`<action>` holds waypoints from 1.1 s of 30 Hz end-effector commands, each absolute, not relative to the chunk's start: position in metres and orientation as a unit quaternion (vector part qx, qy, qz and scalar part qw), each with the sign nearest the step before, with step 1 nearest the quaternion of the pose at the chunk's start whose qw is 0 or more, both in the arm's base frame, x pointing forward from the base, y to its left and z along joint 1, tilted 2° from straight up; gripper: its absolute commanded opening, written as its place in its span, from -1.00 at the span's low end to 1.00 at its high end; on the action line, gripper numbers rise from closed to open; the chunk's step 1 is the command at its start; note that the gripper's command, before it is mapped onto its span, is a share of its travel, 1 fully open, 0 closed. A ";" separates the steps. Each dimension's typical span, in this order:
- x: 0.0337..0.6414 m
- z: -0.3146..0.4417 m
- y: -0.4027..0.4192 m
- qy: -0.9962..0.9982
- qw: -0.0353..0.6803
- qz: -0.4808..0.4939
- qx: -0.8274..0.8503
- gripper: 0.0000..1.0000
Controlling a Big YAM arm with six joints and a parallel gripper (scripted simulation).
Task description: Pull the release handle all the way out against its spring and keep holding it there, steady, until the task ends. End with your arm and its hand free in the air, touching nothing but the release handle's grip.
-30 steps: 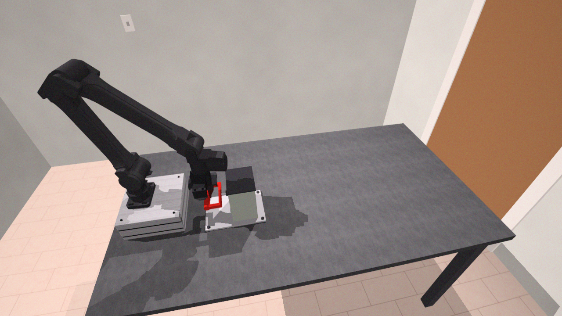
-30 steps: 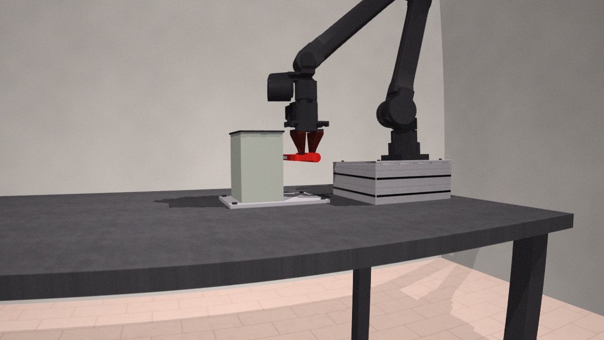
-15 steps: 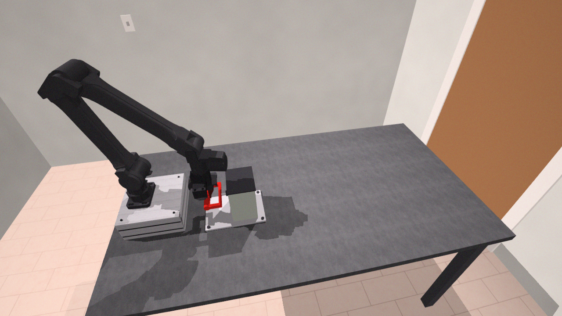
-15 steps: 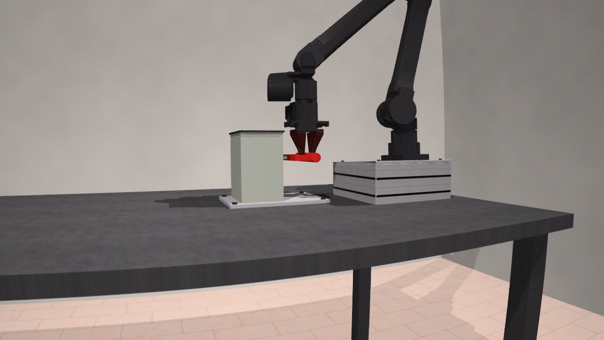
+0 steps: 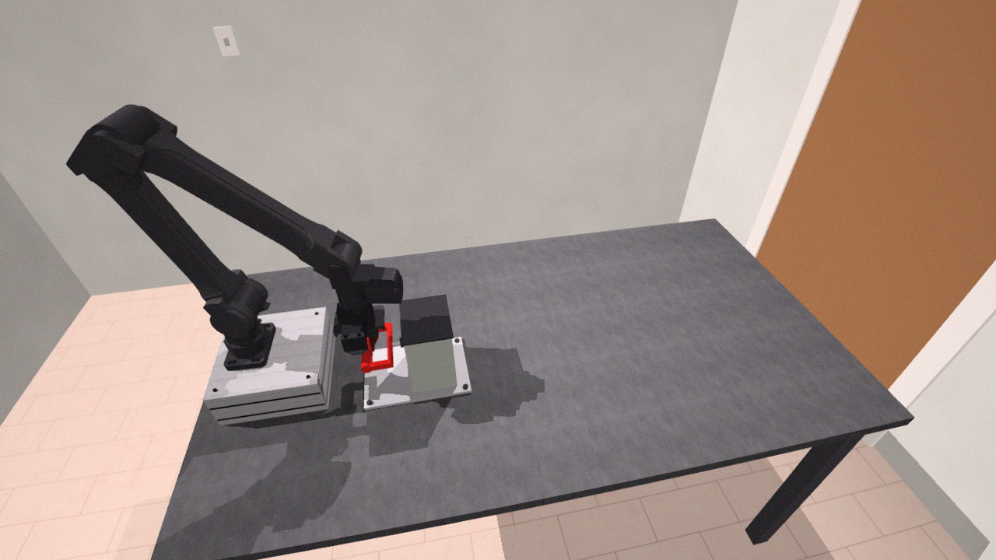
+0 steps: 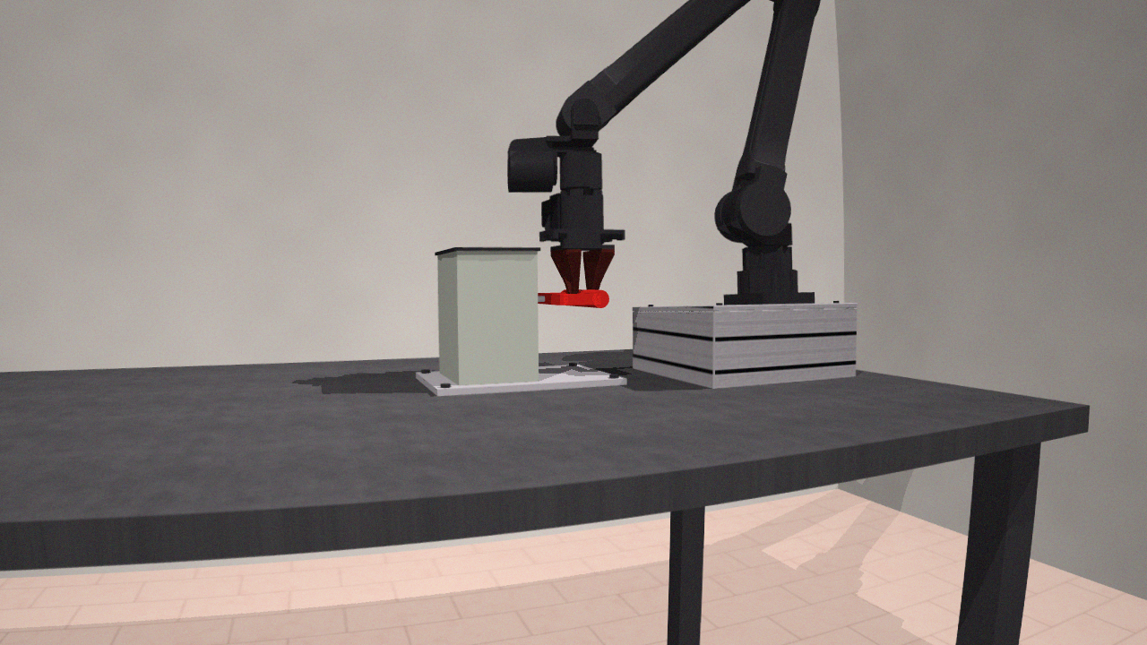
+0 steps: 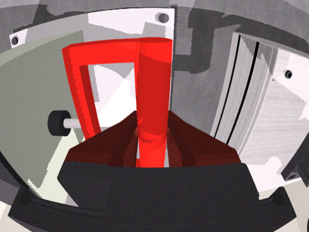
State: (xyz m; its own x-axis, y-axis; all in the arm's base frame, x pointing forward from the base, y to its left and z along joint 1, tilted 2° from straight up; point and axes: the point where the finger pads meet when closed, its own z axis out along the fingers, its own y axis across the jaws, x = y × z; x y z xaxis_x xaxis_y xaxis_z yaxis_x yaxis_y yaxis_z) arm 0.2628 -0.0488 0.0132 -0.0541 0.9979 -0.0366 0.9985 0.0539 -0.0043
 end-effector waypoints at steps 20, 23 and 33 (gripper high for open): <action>0.224 0.011 -0.052 0.727 0.009 -0.014 0.687 -1.00; 0.218 0.011 -0.052 0.727 0.009 -0.014 0.687 -1.00; 0.207 0.011 -0.053 0.727 0.009 -0.014 0.687 -1.00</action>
State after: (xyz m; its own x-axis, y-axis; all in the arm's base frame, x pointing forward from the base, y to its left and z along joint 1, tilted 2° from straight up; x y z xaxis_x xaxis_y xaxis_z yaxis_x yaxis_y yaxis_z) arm 0.2419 -0.0499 0.0131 -0.0569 0.9978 -0.0330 0.9963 0.0588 0.0619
